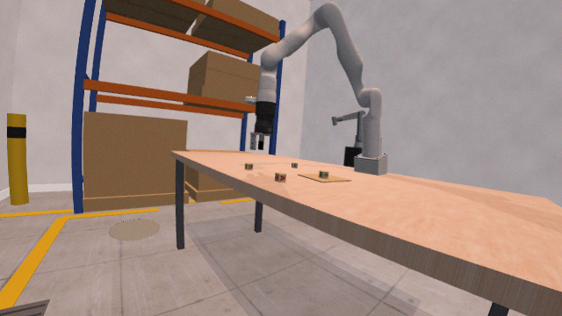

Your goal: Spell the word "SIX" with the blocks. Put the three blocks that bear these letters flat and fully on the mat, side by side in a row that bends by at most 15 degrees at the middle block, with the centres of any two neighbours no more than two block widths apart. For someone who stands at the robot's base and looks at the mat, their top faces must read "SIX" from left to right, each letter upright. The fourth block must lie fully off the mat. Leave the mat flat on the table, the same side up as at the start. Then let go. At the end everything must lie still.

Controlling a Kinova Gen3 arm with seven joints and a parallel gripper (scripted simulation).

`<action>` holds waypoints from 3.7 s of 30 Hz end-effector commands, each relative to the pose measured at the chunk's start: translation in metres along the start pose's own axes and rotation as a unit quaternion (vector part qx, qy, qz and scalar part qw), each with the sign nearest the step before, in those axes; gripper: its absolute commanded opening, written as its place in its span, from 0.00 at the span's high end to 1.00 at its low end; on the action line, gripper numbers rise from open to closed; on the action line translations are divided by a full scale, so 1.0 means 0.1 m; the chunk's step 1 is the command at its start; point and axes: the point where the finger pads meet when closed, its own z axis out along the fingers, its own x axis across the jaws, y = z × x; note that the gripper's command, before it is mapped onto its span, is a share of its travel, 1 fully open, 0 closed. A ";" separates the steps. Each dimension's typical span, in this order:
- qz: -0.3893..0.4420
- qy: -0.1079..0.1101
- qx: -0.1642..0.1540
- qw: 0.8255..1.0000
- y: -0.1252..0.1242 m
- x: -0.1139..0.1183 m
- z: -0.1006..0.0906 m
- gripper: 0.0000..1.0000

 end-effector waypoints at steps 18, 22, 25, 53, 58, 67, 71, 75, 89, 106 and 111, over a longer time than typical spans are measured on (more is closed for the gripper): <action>0.001 -0.009 -0.007 1.000 0.35 1.40 0.05 0.00; 0.001 -0.007 -0.004 1.000 0.60 1.90 0.04 0.00; 0.001 -0.005 -0.002 1.000 0.77 2.18 0.02 0.00; 0.000 -0.001 0.001 1.000 0.96 2.44 -0.01 0.00; 0.000 -0.001 0.001 1.000 0.96 2.44 -0.01 0.00; 0.000 -0.001 0.001 1.000 0.96 2.44 -0.01 0.00; 0.000 -0.001 0.001 1.000 0.96 2.44 -0.01 0.00; 0.000 -0.001 0.001 1.000 0.96 2.44 -0.01 0.00; -0.001 -0.001 0.001 1.000 0.96 2.44 -0.01 0.00; -0.138 -0.004 -0.015 0.990 1.35 1.63 -0.11 0.00; -0.222 -0.003 -0.019 0.975 1.68 1.20 -0.20 0.00</action>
